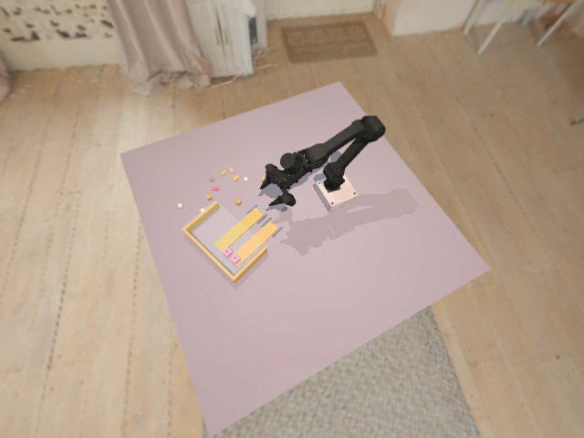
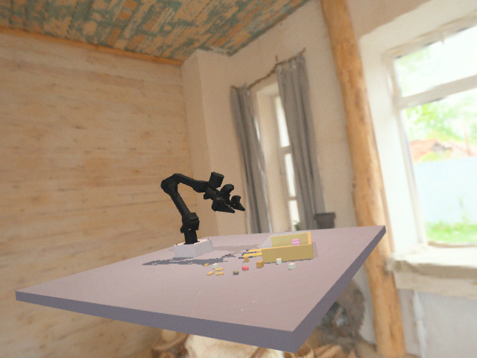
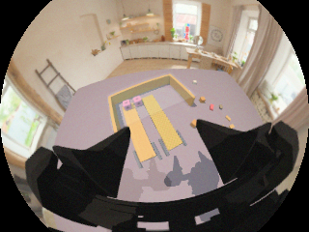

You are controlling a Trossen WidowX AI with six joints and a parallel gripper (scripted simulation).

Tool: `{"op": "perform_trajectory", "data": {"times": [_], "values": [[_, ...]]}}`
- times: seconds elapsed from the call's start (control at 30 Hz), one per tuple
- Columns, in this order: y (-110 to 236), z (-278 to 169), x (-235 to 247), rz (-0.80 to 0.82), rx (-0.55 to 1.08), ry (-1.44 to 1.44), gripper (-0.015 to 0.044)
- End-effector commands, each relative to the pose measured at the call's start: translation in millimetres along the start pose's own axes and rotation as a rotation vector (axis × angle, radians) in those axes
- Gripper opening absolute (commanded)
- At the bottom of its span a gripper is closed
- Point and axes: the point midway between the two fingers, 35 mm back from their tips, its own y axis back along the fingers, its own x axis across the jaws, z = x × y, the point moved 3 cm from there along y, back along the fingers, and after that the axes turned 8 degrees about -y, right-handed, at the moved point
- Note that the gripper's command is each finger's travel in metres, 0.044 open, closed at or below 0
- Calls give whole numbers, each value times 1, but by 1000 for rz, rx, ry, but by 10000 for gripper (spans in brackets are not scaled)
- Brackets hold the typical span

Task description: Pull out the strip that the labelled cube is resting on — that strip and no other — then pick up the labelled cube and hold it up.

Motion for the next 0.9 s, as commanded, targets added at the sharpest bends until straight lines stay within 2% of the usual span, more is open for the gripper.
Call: {"op": "perform_trajectory", "data": {"times": [0.0,0.03,0.13,0.53,0.73,0.87], "values": [[0,-1,-1,-7,0,-7,400],[0,-1,-1,-7,0,-7,400],[-9,-1,3,-5,74,15,321],[-79,-25,37,17,663,216,6],[-105,-47,54,41,923,314,0],[-107,-50,54,43,952,324,0]]}}
